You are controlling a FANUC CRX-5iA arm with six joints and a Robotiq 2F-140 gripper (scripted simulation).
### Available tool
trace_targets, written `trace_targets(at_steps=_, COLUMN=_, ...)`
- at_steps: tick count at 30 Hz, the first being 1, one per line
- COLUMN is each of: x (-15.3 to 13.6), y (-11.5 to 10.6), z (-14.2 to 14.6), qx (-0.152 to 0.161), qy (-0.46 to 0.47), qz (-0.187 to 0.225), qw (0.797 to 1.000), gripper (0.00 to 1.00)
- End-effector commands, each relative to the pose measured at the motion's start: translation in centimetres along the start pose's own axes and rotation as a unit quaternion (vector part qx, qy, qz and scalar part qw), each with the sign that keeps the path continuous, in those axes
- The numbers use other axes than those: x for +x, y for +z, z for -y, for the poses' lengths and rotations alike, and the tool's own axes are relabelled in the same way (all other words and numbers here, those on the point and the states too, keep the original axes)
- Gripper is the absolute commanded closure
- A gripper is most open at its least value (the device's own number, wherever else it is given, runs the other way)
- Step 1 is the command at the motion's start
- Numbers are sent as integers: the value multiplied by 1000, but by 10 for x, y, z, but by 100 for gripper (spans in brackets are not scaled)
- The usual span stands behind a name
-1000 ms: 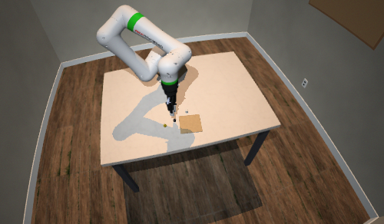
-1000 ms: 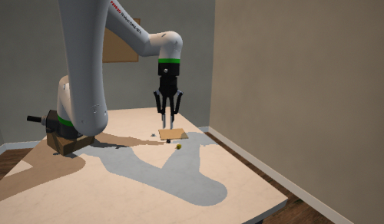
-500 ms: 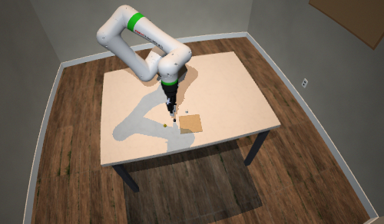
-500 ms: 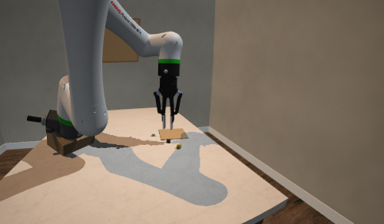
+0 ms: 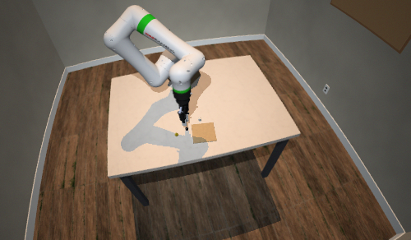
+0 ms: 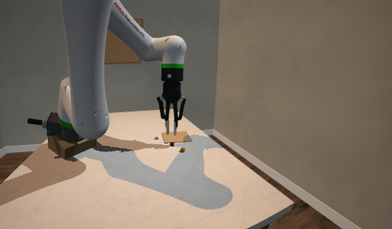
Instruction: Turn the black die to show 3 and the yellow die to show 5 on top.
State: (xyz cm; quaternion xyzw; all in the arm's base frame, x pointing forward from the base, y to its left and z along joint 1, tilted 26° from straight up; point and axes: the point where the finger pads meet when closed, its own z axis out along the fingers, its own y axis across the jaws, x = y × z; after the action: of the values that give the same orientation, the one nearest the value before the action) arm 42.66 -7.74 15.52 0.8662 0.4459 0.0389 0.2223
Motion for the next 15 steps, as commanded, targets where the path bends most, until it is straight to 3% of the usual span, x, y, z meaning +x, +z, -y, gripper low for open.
trace_targets(at_steps=1, x=0, y=4, z=0, qx=0, qy=0, qz=0, qw=1000, gripper=81)
trace_targets(at_steps=15, x=0, y=23, z=-1, qx=0, qy=0, qz=0, qw=1000, gripper=81)
